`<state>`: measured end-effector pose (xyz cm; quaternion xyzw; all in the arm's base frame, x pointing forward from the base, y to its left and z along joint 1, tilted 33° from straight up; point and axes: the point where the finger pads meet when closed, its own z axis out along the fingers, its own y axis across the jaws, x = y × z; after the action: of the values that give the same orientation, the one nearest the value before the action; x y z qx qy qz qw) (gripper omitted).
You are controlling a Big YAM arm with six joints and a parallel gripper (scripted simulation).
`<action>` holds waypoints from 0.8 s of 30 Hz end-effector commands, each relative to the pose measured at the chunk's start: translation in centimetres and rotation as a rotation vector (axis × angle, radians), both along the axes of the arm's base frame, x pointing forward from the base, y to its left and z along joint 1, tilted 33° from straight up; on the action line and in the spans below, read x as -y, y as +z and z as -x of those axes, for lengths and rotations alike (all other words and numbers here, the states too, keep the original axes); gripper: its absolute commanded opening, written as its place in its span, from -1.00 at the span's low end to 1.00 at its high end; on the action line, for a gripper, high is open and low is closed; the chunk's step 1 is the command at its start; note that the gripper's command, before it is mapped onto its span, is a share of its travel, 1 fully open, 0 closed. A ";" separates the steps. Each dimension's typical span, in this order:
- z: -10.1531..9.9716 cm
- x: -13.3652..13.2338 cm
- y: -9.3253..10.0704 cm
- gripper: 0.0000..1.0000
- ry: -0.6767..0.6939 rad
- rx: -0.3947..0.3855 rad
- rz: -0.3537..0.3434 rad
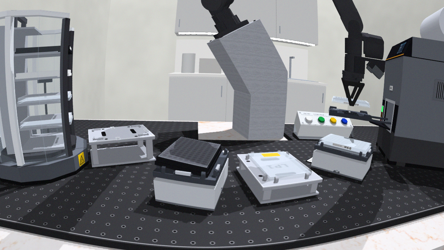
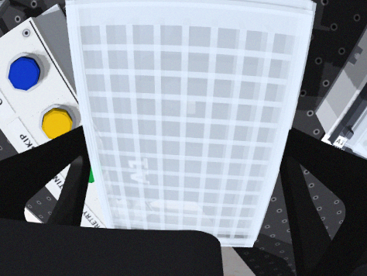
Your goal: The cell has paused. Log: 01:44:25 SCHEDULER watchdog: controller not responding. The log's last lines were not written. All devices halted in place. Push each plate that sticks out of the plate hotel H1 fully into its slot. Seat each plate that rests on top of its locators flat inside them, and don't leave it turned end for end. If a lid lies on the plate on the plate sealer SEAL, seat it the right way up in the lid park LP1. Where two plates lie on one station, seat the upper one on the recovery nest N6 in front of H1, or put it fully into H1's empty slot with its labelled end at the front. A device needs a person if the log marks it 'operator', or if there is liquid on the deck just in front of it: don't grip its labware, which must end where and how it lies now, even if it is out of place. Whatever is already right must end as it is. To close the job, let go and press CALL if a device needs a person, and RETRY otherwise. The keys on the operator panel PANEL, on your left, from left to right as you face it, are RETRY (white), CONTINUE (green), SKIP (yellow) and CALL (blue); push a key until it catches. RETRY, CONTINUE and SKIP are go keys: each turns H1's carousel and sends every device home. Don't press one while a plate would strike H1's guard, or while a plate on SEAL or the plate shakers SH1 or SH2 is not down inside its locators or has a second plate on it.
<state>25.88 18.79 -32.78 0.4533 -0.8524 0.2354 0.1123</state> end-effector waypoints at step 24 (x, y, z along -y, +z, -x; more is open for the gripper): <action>-1.0 -0.5 -0.4 0.68 0.001 0.014 -0.015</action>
<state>26.00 18.48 -33.33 0.4531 -0.8523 0.2355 0.1130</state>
